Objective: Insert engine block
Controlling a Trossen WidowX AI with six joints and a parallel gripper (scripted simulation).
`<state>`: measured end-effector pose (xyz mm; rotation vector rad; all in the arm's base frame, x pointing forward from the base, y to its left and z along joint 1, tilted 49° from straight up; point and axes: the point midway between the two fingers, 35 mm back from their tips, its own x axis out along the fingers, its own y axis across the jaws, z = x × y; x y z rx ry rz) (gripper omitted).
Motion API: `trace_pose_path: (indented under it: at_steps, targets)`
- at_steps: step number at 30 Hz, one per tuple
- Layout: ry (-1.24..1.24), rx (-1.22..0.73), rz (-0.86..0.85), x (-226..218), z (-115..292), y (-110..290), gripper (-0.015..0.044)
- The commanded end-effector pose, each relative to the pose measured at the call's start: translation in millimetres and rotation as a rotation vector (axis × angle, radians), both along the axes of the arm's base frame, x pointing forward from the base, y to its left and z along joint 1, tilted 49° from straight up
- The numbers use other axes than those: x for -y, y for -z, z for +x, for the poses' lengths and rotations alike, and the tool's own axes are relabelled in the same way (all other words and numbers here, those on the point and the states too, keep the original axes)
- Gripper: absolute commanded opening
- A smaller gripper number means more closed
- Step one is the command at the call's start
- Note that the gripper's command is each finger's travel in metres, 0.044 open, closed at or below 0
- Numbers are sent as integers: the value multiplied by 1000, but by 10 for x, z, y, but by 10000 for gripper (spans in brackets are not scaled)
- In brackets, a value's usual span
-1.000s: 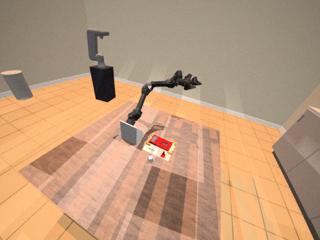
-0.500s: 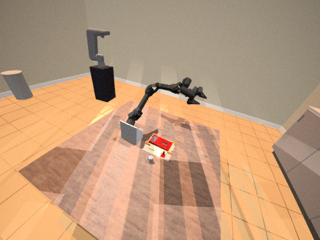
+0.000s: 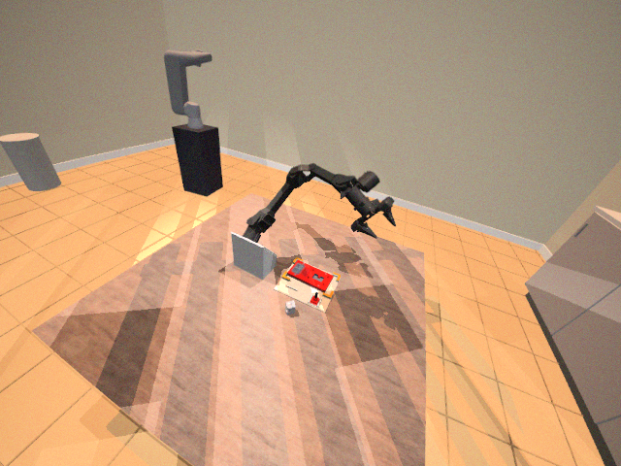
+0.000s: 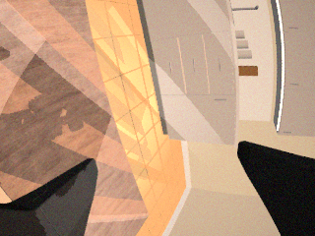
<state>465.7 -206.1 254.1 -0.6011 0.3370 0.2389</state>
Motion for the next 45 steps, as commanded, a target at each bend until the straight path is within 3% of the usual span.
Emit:
trace_pose_path:
  at_steps: [1,23,35,45]
  targets:
    - [-55,-83,-72,82,-51,429,440]
    - [-652,-371,-372,-6,-858,2498,440]
    - [-1048,-292,-393,-397,-1491,3169,440]
    - [-1261,-149,-372,-660,-1903,3448,440]
